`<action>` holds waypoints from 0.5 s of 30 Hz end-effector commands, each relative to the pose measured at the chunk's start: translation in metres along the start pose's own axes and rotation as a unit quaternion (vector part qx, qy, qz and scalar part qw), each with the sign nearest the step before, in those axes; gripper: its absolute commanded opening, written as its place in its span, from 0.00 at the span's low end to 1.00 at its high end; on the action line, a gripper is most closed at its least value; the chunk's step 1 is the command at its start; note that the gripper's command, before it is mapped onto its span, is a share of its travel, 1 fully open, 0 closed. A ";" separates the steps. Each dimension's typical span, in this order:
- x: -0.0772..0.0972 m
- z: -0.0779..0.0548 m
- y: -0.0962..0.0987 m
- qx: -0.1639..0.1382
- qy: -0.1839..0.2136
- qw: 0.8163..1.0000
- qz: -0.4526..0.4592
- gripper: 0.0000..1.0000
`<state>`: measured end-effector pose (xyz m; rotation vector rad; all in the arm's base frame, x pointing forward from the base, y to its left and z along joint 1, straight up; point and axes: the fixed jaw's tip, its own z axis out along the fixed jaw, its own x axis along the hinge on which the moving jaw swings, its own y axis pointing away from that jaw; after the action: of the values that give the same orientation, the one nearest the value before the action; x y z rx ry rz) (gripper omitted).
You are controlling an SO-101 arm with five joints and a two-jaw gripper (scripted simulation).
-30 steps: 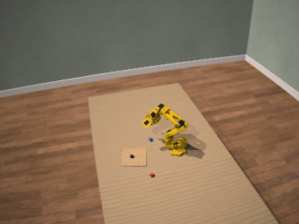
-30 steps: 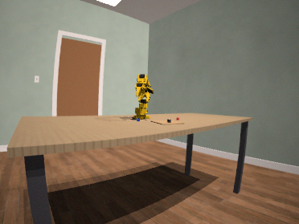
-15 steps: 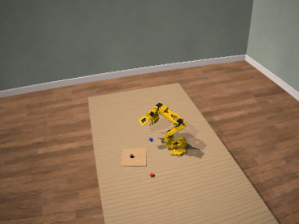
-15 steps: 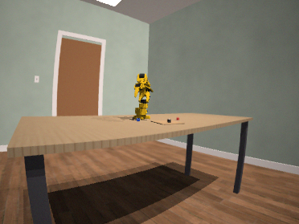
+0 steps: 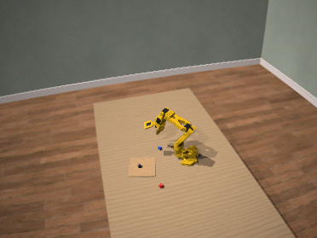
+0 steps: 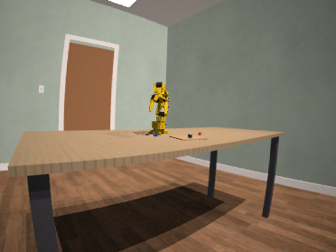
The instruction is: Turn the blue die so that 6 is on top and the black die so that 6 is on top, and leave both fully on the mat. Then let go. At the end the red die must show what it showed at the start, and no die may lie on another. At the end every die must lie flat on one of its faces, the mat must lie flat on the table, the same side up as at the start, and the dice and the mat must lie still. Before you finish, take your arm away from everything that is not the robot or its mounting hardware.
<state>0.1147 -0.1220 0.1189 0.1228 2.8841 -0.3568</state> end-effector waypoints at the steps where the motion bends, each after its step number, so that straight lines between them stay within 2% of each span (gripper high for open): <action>1: -0.007 -0.004 -0.003 -0.002 -0.002 0.997 0.077 0.25; 5: -0.010 -0.002 -0.003 -0.012 0.011 0.988 0.151 0.25; 7: -0.010 -0.002 -0.003 -0.012 0.011 0.988 0.151 0.25; 15: -0.014 0.003 -0.003 -0.025 0.037 0.960 0.276 0.25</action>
<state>0.1241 -0.1240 0.1133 0.8132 2.8254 -0.1781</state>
